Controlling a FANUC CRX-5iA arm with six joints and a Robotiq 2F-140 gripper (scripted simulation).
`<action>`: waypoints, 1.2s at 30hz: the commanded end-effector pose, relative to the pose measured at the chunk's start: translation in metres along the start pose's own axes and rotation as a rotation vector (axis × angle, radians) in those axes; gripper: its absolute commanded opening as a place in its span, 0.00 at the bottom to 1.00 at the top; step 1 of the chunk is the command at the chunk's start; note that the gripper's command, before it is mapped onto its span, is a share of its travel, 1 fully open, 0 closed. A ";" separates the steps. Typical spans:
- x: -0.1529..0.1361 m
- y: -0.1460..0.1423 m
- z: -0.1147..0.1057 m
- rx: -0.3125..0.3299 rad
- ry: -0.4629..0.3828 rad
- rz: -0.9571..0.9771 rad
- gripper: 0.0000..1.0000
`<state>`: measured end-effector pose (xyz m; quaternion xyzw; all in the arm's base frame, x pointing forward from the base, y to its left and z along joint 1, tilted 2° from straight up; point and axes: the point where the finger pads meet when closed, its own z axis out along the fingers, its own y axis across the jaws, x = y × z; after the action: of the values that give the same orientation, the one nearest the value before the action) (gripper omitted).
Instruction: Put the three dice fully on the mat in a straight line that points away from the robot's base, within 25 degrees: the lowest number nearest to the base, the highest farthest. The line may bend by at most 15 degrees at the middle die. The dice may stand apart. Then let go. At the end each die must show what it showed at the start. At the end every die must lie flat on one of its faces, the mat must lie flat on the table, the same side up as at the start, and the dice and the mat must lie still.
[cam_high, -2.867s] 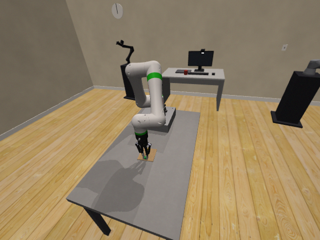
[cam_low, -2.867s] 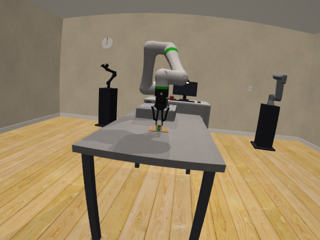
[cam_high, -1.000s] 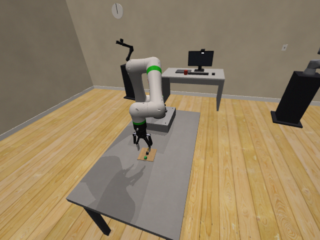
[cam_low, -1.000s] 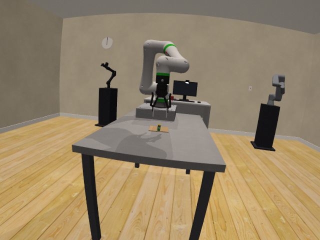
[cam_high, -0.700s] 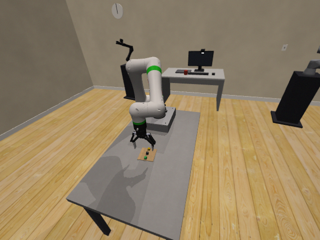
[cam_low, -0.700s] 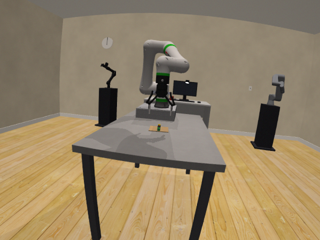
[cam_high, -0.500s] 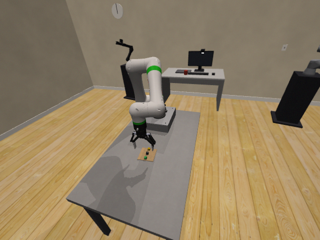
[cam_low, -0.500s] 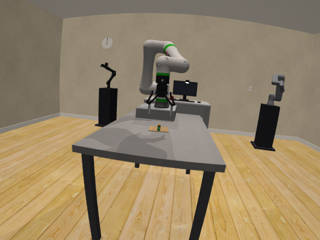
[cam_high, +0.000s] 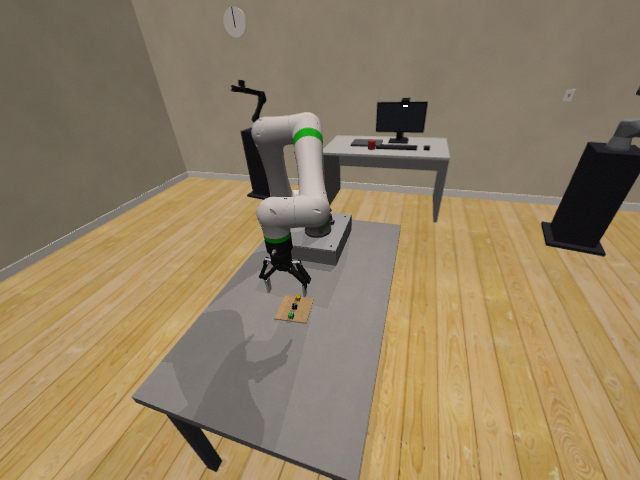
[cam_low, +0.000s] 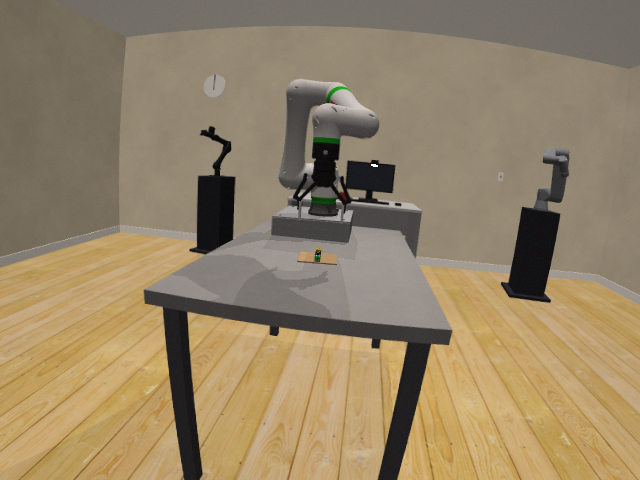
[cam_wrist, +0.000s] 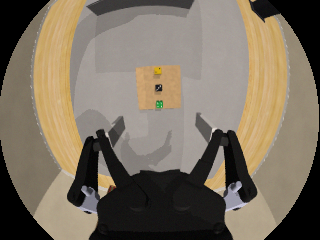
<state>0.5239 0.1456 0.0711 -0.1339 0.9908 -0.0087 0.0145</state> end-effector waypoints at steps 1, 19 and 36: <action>0.000 0.000 -0.013 0.000 0.000 0.000 1.00; 0.000 0.000 -0.043 0.000 0.000 0.000 1.00; 0.000 0.000 -0.043 0.000 0.000 0.000 1.00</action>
<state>0.5225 0.1462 0.1141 -0.1339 0.9909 -0.0087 0.0143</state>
